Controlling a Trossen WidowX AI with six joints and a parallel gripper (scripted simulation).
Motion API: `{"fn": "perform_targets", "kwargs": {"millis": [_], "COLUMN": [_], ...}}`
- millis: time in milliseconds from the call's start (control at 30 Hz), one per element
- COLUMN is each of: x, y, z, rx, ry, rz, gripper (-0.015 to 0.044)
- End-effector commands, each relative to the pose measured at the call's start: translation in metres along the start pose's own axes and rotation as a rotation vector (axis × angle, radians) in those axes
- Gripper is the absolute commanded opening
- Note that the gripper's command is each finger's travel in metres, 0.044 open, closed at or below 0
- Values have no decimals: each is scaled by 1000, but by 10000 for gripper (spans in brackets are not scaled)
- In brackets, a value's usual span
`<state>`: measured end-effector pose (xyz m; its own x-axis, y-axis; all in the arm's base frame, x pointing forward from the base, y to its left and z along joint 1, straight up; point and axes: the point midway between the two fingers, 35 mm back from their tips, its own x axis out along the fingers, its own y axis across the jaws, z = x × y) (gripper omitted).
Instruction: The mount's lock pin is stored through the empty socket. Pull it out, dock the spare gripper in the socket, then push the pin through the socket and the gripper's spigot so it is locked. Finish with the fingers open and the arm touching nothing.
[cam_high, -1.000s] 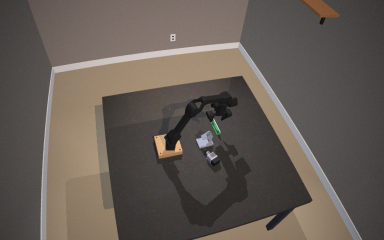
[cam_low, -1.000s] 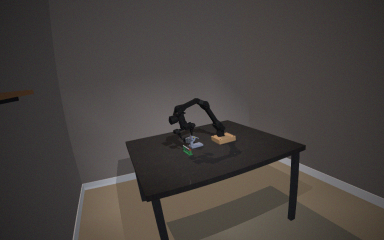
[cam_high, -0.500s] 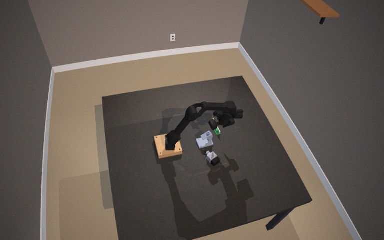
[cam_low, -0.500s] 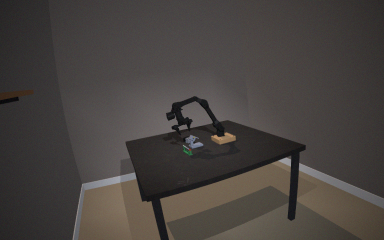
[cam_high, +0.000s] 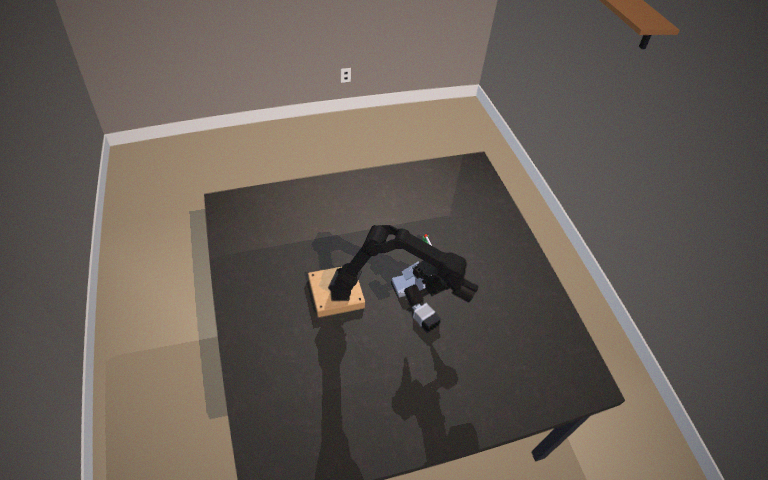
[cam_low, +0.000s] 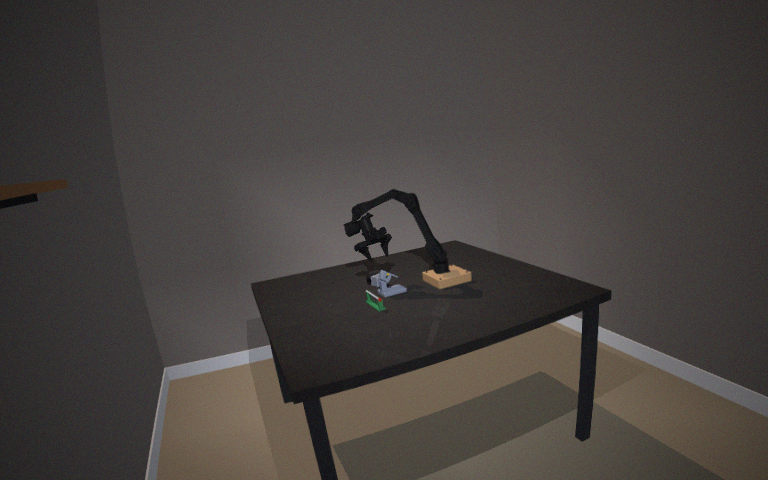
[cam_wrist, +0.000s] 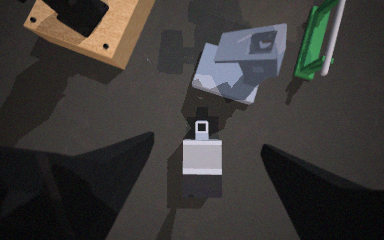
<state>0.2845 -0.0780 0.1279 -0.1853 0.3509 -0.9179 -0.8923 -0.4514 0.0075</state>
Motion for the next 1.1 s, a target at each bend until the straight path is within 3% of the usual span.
{"fn": "perform_targets", "kwargs": {"millis": [0, 167, 467, 1067], "x": [0, 7, 60, 82], "y": [5, 4, 0, -2], "z": [2, -3, -29, -40], "rx": [-37, -45, -101, -102], "ry": [-17, -26, -94, -95], "rz": [-15, -10, 20, 20], "gripper": [440, 440, 440, 440]}}
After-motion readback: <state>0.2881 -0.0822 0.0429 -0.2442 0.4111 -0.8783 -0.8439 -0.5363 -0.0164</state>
